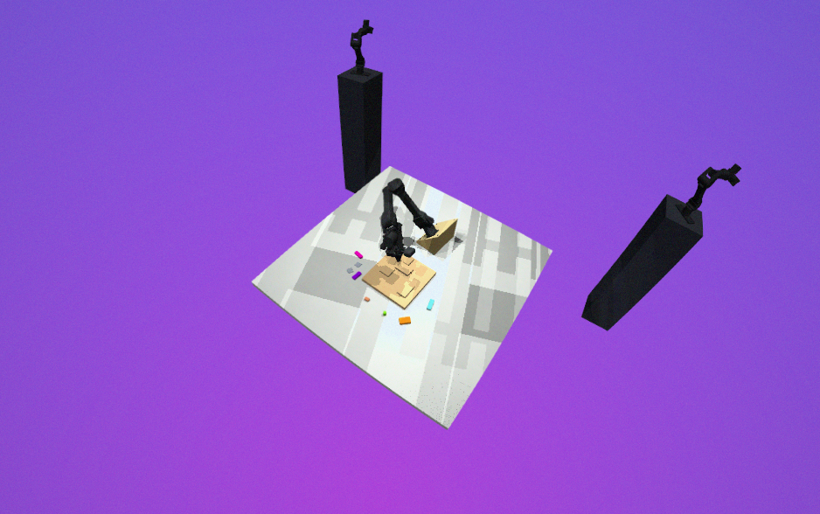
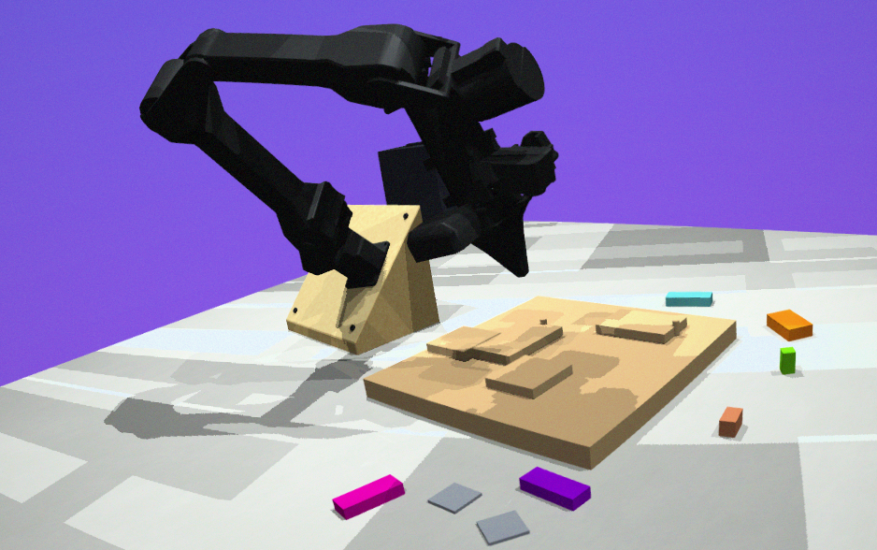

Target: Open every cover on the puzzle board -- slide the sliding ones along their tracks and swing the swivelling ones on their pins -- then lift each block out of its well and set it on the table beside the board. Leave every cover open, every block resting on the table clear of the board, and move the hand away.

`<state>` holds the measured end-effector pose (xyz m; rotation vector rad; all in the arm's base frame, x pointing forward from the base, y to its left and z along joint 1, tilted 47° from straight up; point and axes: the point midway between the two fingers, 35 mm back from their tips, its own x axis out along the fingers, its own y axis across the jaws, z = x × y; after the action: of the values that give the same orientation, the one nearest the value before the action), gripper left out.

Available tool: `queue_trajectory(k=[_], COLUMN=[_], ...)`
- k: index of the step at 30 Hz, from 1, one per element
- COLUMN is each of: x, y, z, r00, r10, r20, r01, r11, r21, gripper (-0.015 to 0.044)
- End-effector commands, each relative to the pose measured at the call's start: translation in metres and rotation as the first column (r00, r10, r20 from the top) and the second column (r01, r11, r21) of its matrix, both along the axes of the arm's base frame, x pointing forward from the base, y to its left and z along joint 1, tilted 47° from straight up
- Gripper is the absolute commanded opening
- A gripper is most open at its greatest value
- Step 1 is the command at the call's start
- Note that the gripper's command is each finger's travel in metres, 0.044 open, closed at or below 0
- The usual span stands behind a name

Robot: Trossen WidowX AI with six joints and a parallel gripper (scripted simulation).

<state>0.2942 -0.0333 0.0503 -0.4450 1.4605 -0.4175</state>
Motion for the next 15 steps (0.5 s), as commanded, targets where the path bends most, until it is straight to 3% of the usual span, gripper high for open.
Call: queue_trajectory(k=[1, 8, 15], x=[-0.005, -0.013, -0.014], y=[-0.016, -0.043, -0.045], z=[0.001, 0.009, 0.009], r00=[0.996, 0.977, 0.975], r10=[-0.078, -0.2, -0.209], r20=[-0.033, -0.069, -0.071], r01=[0.076, 0.178, 0.185], r11=[0.994, 0.954, 0.949], r21=[-0.082, -0.24, -0.254], gripper=[0.0, 0.0, 0.0])
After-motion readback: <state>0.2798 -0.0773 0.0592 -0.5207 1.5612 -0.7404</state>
